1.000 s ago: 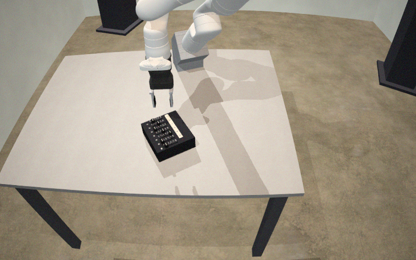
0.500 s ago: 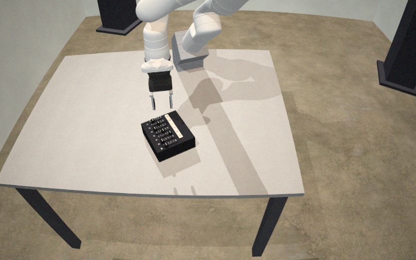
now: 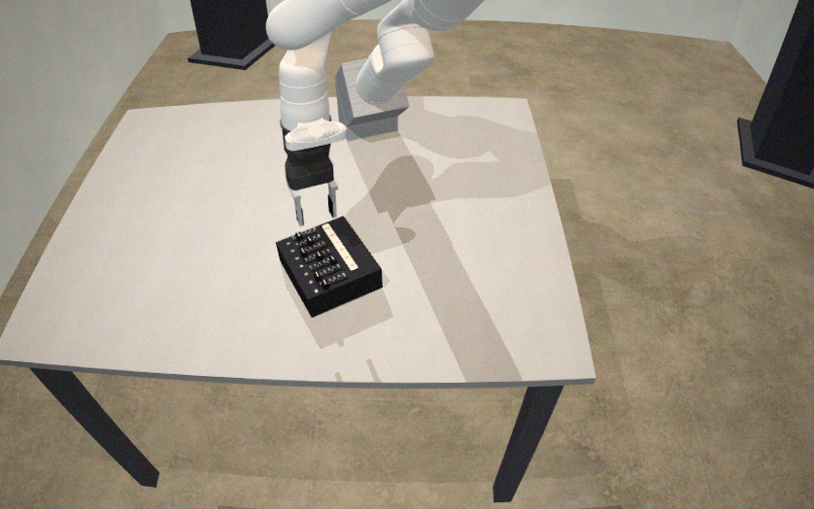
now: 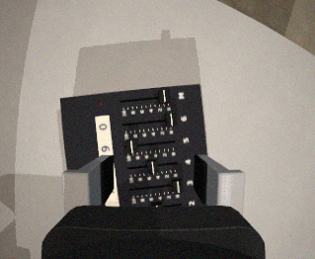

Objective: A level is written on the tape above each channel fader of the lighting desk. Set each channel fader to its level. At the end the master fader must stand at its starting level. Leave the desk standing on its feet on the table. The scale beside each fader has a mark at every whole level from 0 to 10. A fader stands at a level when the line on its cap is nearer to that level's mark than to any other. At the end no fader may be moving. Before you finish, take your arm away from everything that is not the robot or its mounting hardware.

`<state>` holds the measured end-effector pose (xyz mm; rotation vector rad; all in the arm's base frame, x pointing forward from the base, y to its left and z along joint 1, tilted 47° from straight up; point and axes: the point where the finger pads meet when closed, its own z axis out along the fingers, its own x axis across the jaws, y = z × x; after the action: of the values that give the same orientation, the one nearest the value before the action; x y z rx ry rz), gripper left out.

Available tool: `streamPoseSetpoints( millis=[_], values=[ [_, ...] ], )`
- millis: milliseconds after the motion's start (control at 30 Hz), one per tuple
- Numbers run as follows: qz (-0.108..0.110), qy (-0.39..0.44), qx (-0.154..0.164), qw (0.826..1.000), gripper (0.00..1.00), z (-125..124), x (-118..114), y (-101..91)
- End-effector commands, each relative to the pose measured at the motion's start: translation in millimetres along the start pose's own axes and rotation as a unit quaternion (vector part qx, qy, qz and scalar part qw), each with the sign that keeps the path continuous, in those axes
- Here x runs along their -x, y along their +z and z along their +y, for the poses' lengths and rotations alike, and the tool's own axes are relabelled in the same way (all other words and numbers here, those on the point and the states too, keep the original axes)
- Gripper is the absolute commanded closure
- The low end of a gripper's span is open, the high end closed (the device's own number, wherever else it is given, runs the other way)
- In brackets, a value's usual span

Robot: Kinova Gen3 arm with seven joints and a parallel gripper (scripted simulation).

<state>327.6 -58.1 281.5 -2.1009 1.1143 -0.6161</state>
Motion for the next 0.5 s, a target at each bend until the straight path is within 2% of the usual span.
streamPoseSetpoints(
  millis=[0, 233, 467],
  values=[
    [0.001, -0.014, -0.002, 1.0, 0.0, -0.7, 0.2, 1.5],
    [0.014, -0.11, -0.005, 0.994, 0.0, -4.2, -3.1, 8.1],
    [0.029, -0.214, -0.004, 0.976, 0.0, -6.2, -6.4, 15.4]
  ],
)
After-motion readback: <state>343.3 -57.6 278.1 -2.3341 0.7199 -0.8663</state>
